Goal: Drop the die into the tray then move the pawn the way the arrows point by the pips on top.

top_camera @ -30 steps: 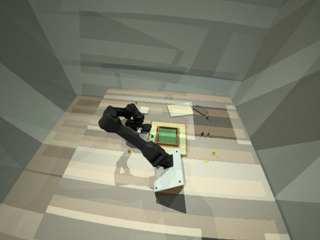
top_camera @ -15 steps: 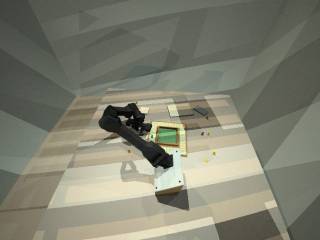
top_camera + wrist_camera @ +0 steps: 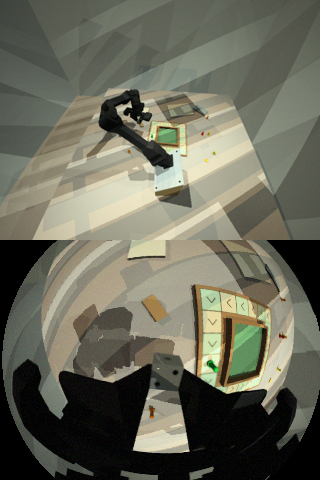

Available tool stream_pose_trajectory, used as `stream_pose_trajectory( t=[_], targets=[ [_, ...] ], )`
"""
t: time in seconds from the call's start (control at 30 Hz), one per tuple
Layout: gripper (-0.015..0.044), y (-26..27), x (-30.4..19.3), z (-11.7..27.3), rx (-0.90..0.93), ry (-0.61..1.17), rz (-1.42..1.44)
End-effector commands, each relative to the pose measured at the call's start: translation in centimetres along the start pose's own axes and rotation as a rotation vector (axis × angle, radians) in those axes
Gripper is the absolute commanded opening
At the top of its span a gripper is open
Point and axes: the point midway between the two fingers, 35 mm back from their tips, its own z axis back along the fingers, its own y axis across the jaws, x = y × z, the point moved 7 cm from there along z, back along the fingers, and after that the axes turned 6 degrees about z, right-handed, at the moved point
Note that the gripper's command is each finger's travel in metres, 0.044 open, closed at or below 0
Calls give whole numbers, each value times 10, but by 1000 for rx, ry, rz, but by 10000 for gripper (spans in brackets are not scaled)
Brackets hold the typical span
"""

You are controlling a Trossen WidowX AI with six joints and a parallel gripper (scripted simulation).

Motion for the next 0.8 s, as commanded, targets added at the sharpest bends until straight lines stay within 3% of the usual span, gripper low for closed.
stream_pose_trajectory(
  t=[0.0, 0.23, 0.77],
  targets=[
    [0, 2, -3, 17, 10, 0, 10],
    [0, -9, 2, 15, 5, -5, -52],
    [0, -103, 20, -3, -14, -17, -577]
  ],
)
